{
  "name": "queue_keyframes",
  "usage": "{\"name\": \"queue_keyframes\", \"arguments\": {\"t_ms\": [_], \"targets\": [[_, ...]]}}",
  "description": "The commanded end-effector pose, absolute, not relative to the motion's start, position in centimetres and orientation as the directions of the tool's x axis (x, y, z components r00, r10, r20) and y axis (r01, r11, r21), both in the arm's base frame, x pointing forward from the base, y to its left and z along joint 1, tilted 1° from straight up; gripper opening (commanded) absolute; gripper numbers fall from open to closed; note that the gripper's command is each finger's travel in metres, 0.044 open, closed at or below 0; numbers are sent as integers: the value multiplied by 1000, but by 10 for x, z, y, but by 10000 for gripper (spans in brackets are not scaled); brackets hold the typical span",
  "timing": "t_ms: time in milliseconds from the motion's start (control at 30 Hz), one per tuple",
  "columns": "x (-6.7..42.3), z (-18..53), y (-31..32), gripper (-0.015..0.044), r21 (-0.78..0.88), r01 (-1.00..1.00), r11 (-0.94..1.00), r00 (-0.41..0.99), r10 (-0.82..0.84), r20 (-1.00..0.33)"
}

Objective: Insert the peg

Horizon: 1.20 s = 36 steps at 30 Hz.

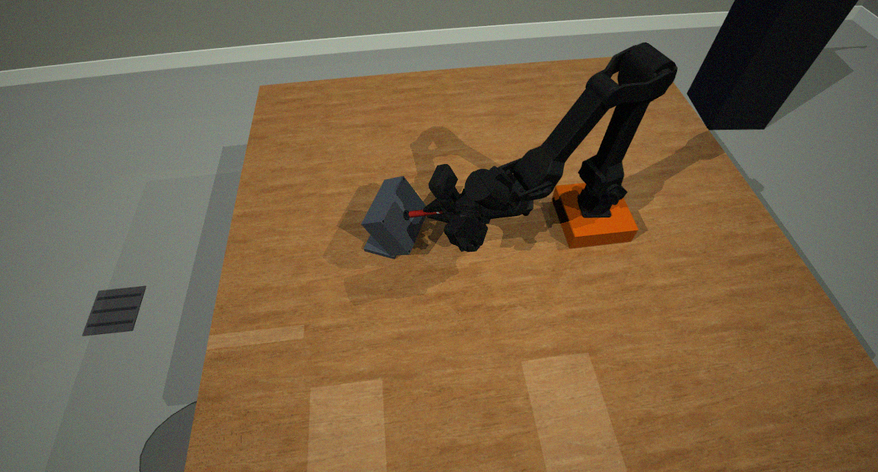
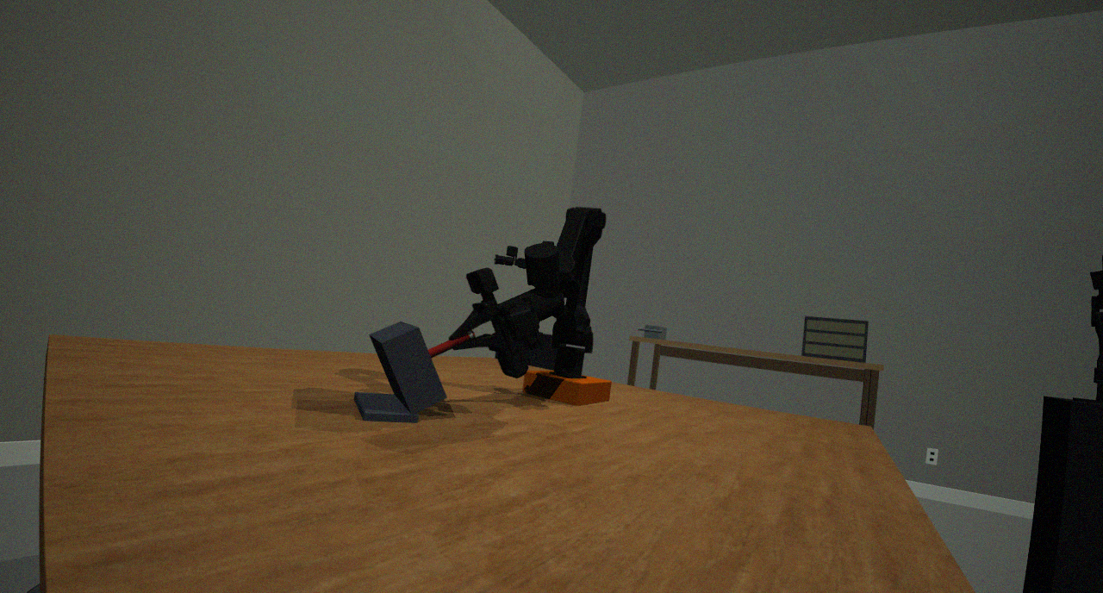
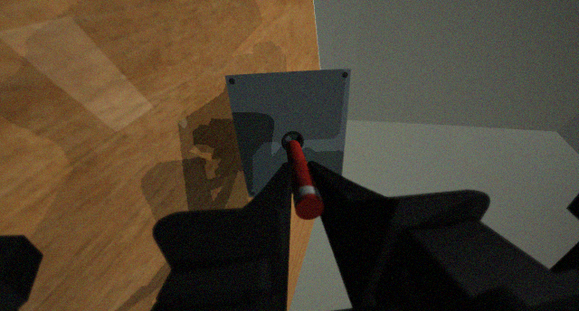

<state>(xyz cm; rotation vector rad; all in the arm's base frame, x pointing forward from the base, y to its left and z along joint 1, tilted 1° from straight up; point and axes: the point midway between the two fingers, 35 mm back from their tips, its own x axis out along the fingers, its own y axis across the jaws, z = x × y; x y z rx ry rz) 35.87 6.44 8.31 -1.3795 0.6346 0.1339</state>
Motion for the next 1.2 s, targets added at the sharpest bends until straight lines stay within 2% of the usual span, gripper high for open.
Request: {"name": "queue_keyframes", "arguments": {"t_ms": [0,1167], "targets": [[358,84,64,0,-870,-444,214,828,-273,-490],[372,77,62,0,-871,-443,214,829,-273,-489]]}}
